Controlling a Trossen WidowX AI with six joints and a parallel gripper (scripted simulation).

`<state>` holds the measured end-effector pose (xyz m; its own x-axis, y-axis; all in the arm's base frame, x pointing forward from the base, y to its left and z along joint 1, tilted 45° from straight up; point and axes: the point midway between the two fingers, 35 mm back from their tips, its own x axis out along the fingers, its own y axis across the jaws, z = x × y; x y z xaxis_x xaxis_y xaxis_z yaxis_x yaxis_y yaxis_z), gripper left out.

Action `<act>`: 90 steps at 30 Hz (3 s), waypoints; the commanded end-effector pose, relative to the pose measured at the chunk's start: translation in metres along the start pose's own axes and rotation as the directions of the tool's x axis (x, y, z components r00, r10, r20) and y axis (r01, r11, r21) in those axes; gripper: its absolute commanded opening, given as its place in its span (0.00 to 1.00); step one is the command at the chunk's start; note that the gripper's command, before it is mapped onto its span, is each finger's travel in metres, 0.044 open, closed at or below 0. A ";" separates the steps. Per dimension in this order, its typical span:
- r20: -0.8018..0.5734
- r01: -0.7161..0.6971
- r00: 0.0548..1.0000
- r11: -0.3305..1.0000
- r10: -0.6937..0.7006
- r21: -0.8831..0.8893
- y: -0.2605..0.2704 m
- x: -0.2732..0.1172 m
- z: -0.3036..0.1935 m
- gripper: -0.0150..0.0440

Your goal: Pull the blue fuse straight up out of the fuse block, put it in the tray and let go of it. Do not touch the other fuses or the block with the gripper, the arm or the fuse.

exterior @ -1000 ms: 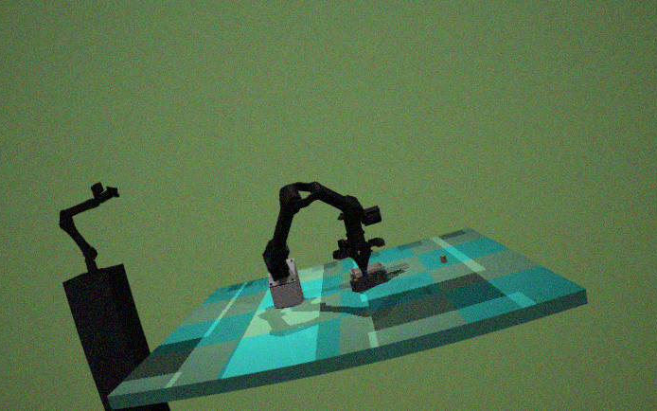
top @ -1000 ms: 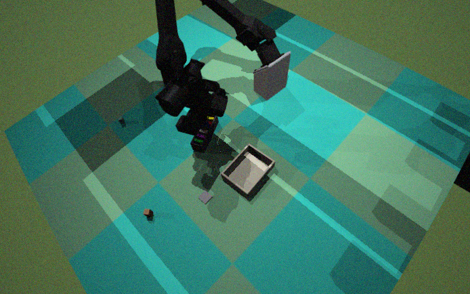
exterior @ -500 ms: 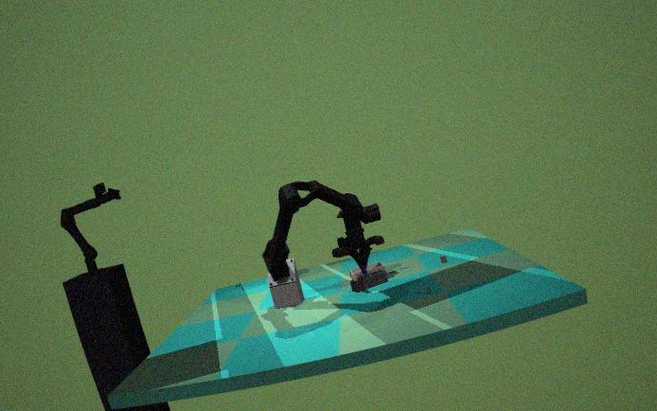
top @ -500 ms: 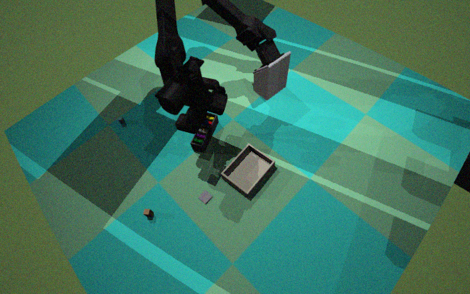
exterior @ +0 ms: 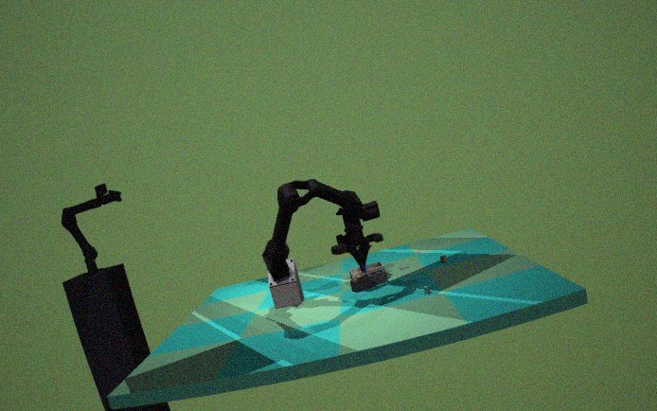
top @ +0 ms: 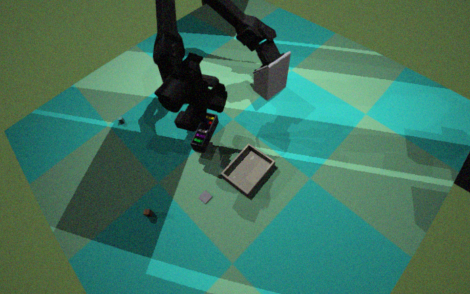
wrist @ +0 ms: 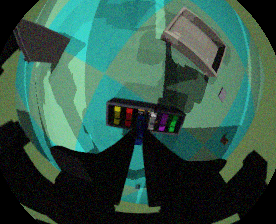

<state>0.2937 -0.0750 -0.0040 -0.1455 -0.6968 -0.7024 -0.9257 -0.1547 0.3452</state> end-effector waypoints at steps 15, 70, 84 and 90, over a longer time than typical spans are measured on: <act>0.007 0.012 1.000 1.000 -0.012 0.006 -0.015 -0.020 0.013 0.25; 0.010 0.015 1.000 1.000 -0.015 0.009 -0.098 0.005 0.176 0.25; 0.014 0.016 1.000 1.000 -0.016 0.016 -0.098 0.015 0.176 0.34; 0.014 0.016 1.000 1.000 -0.016 0.016 -0.098 0.015 0.176 0.61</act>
<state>0.3204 0.0523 -0.1583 -0.1363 -0.6849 -0.7158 -0.9328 -0.1547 0.3257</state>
